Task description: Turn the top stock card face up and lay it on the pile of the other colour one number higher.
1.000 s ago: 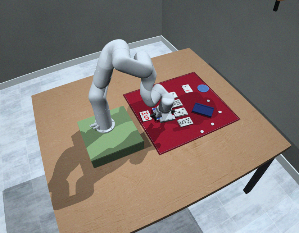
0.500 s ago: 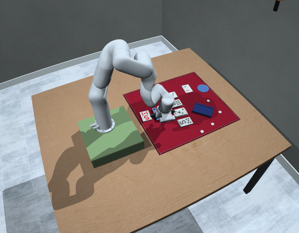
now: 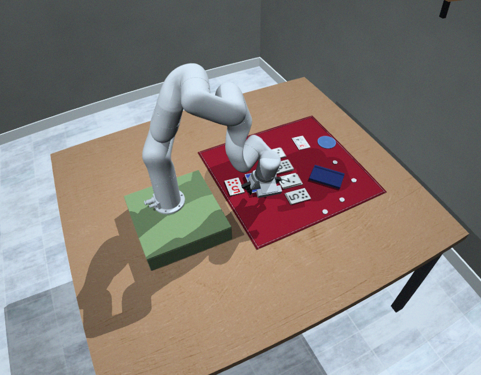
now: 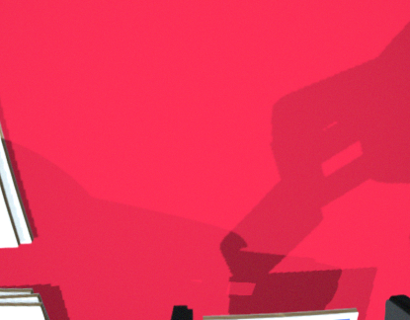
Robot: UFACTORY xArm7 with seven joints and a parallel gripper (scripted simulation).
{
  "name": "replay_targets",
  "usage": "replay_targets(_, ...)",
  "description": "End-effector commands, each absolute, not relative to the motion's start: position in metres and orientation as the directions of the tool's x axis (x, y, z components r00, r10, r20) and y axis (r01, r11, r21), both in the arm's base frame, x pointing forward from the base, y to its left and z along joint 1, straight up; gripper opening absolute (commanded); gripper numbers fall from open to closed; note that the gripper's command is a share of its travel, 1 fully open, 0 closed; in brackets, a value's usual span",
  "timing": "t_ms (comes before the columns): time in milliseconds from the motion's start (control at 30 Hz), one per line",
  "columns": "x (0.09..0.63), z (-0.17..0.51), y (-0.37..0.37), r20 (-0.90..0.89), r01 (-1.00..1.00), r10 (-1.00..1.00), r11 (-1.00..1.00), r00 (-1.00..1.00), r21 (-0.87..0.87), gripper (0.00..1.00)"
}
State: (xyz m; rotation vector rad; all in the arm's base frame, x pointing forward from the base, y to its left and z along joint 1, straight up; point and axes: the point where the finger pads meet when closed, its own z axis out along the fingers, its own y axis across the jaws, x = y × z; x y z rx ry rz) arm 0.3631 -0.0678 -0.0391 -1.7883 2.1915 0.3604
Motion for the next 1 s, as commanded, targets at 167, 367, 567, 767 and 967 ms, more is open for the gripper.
replay_targets(167,0.3646,-0.0390,-0.0681,-0.374,-0.980,-0.908,0.199,-0.187,0.007,0.87)
replay_targets(367,0.3654,-0.0418,-0.0670,-0.374,-0.980,-0.908,0.199,-0.187,0.007,0.87)
replay_targets(567,0.3662,-0.0447,-0.0660,-0.374,-0.980,-0.908,0.199,-0.187,0.007,0.87)
replay_targets(767,0.3664,-0.0454,-0.0657,-0.374,-0.980,-0.908,0.199,-0.187,0.007,0.87)
replay_targets(967,0.3664,-0.0455,-0.0657,-0.374,-0.980,-0.908,0.199,-0.187,0.007,0.87)
